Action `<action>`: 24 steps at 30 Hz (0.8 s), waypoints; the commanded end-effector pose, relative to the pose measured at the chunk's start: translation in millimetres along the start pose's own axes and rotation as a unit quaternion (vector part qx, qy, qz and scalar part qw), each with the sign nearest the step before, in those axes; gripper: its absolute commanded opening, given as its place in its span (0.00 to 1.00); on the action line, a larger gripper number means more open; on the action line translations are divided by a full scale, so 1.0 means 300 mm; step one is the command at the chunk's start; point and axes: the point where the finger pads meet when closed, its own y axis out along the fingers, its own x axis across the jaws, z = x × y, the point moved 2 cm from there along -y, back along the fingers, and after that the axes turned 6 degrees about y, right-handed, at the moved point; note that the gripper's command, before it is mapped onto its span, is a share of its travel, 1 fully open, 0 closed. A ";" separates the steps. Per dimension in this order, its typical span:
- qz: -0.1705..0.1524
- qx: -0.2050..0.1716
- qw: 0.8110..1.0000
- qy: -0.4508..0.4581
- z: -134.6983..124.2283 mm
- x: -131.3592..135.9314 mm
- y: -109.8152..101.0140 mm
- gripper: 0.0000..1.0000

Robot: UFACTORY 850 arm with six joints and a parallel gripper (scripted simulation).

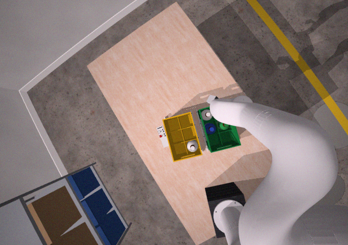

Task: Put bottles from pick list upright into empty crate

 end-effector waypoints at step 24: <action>-0.001 0.001 1.000 0.000 0.002 0.003 0.090 0.65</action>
